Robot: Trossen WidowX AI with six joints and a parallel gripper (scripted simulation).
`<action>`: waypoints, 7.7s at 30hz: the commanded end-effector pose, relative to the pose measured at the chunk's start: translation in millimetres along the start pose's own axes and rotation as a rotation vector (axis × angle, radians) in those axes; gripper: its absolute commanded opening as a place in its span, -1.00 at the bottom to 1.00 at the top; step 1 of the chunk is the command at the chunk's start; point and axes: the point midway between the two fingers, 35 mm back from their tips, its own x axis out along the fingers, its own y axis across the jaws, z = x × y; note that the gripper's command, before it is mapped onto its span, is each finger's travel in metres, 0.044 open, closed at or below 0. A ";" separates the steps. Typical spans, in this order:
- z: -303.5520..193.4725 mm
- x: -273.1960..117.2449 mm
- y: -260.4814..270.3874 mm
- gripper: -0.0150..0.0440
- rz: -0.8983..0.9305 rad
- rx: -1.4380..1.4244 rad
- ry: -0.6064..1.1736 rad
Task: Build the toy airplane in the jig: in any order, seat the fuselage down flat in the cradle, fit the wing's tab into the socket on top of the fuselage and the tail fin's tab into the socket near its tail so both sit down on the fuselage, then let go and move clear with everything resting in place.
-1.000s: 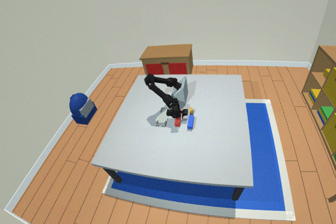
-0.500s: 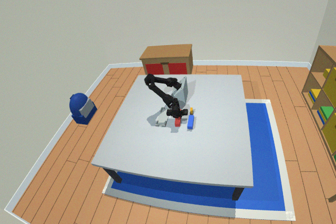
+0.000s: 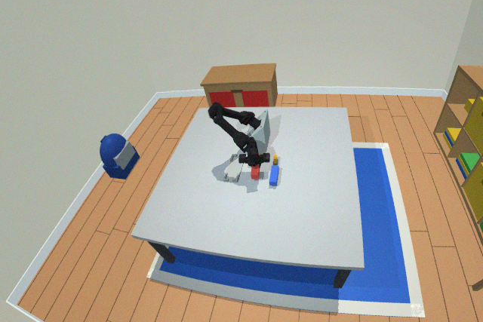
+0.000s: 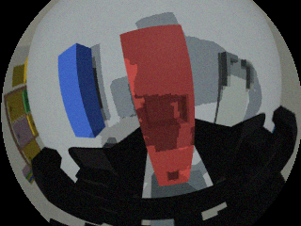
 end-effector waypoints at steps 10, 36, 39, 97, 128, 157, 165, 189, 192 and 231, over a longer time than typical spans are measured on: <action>3.8 -42.4 1.6 -0.49 0.009 0.010 -0.006; -1.7 -88.3 -16.3 -0.49 0.013 0.015 -0.004; -1.0 -84.6 -24.4 -0.49 0.019 0.017 -0.004; -33.5 -27.1 -156.2 0.17 -0.009 0.069 -0.002; -33.1 -2.1 -156.8 0.17 -0.009 0.069 -0.002; -33.7 11.2 -159.5 0.06 -0.016 0.078 0.000; -33.7 11.2 -159.5 0.77 -0.016 0.078 0.000; -29.3 -95.2 -151.6 1.00 -0.006 0.069 -0.002; -29.3 -95.2 -151.6 1.00 -0.006 0.069 -0.002; 63.5 -48.5 115.8 1.00 0.006 0.094 -0.008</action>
